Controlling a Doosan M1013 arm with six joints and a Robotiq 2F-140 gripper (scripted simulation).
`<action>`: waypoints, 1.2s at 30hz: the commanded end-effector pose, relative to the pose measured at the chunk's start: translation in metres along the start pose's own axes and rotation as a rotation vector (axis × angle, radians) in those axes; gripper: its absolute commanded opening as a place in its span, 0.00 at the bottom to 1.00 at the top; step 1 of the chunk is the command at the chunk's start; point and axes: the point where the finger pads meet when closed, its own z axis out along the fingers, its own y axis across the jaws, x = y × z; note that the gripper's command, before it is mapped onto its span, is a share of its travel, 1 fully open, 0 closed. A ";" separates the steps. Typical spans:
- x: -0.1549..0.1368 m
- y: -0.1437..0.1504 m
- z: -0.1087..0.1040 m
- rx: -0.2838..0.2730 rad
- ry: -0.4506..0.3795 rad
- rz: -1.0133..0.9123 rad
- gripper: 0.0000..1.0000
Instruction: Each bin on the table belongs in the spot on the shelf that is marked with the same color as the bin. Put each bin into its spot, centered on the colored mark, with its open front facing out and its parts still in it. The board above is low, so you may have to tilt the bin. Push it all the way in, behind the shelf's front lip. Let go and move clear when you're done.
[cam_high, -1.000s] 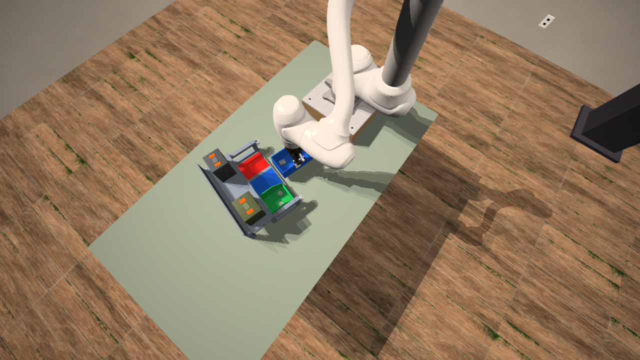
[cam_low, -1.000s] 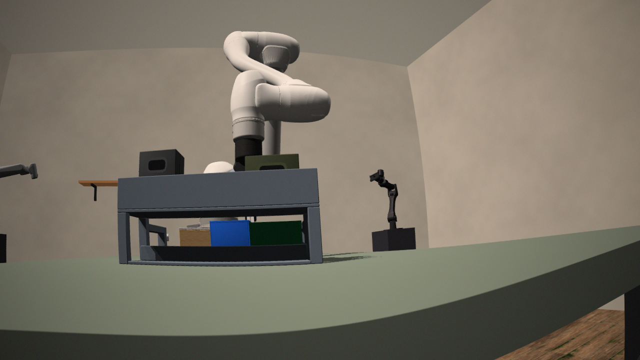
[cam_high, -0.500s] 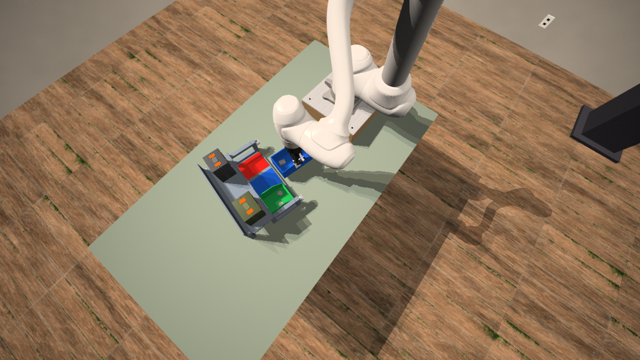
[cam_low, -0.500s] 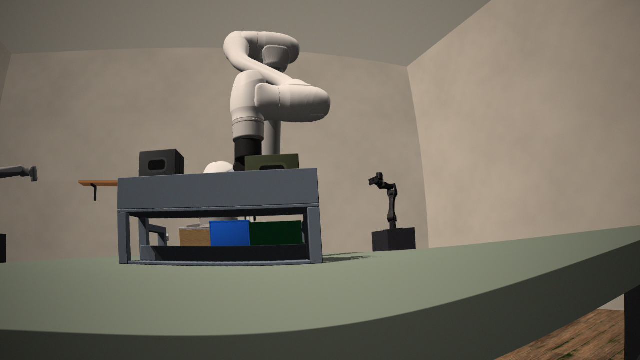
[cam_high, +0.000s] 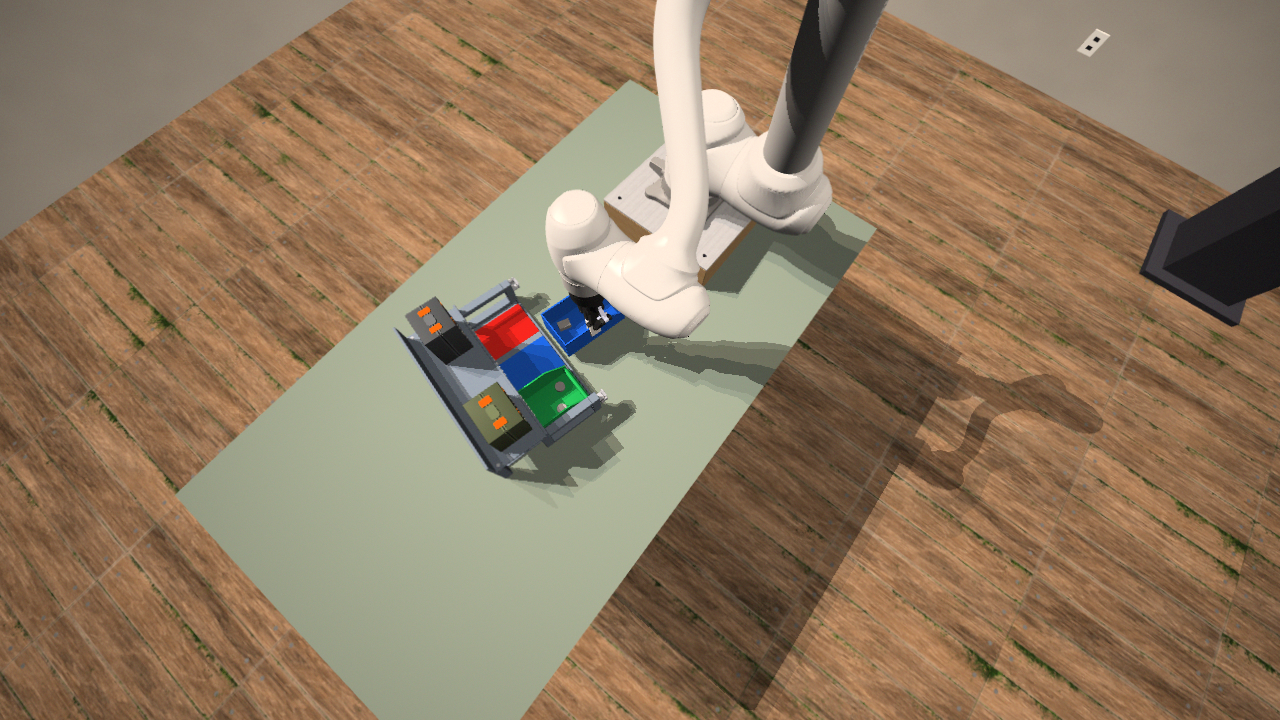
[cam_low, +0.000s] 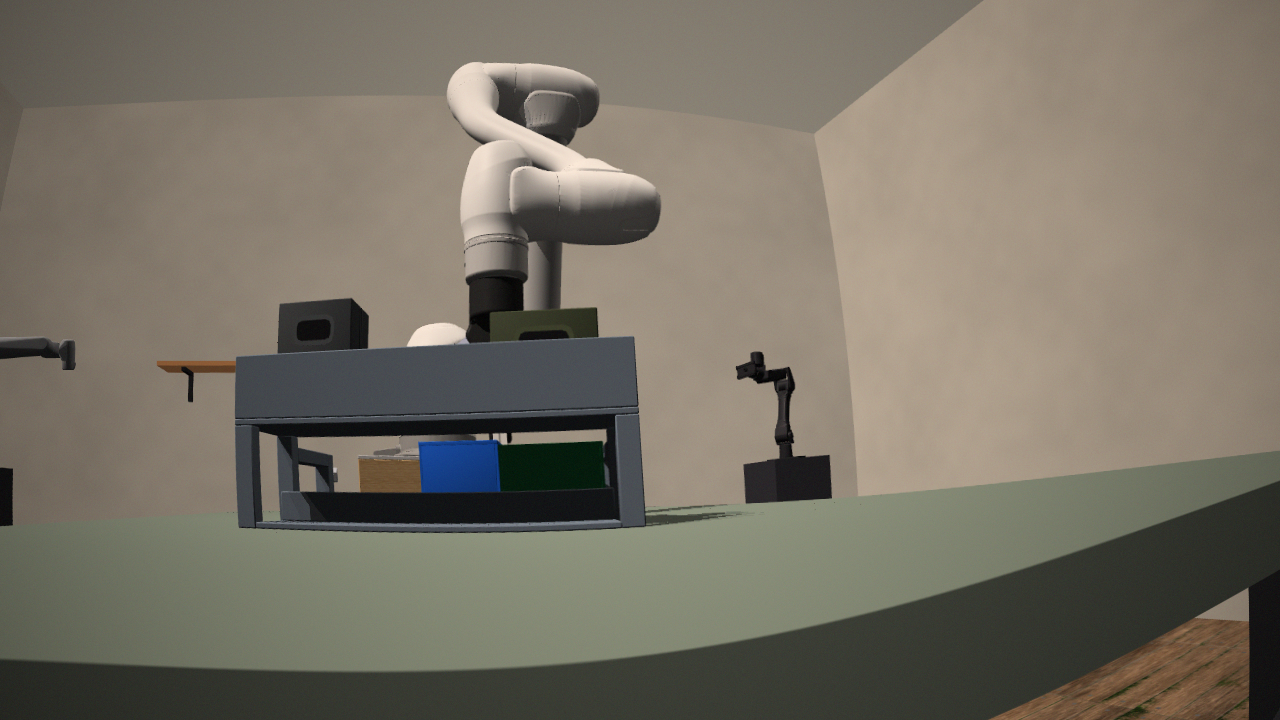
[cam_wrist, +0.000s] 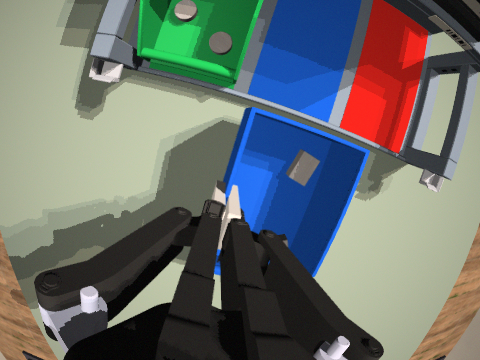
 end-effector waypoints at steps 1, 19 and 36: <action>0.004 0.000 -0.002 -0.001 0.002 -0.008 0.10; 0.006 0.001 -0.003 -0.002 -0.048 -0.008 0.10; 0.011 0.001 -0.007 -0.003 -0.151 -0.008 0.10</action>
